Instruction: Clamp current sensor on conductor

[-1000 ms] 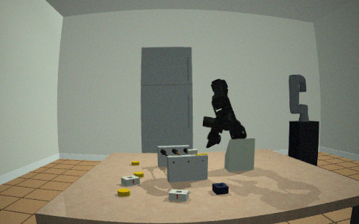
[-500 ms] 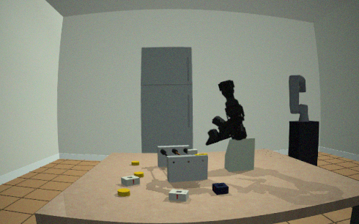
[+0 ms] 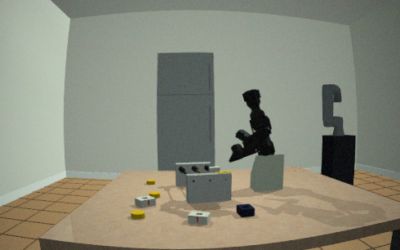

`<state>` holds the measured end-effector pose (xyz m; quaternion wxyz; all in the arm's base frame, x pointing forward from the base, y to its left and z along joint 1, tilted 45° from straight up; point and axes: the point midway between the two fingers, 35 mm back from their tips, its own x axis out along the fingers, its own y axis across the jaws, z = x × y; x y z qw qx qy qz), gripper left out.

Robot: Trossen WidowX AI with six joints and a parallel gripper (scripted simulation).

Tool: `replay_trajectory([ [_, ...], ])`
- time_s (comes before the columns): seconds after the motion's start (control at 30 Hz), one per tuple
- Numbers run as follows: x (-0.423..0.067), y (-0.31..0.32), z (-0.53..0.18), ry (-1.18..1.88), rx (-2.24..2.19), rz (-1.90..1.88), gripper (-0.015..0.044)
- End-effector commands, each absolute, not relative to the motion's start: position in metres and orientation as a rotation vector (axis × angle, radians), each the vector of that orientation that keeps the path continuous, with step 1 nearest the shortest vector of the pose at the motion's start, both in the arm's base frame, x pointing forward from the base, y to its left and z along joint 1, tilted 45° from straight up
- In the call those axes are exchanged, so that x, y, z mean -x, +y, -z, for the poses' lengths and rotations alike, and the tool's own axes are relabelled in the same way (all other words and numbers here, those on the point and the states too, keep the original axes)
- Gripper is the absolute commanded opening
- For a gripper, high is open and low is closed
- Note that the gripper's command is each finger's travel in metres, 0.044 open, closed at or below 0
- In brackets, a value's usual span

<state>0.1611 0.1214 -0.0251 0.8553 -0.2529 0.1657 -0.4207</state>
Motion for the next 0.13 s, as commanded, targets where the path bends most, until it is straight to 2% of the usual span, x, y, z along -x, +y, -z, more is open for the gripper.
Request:
replay_trajectory([
  [0.0, -0.1645, 0.1211, 0.0232, 0.434, 0.608, 0.896, 0.0440],
  [0.07, -0.1696, 0.1203, 0.0206, 0.557, 0.721, 0.895, 0.0440],
  [0.1, -0.1630, 0.1200, 0.0246, 0.427, 0.626, 0.889, 0.0440],
])
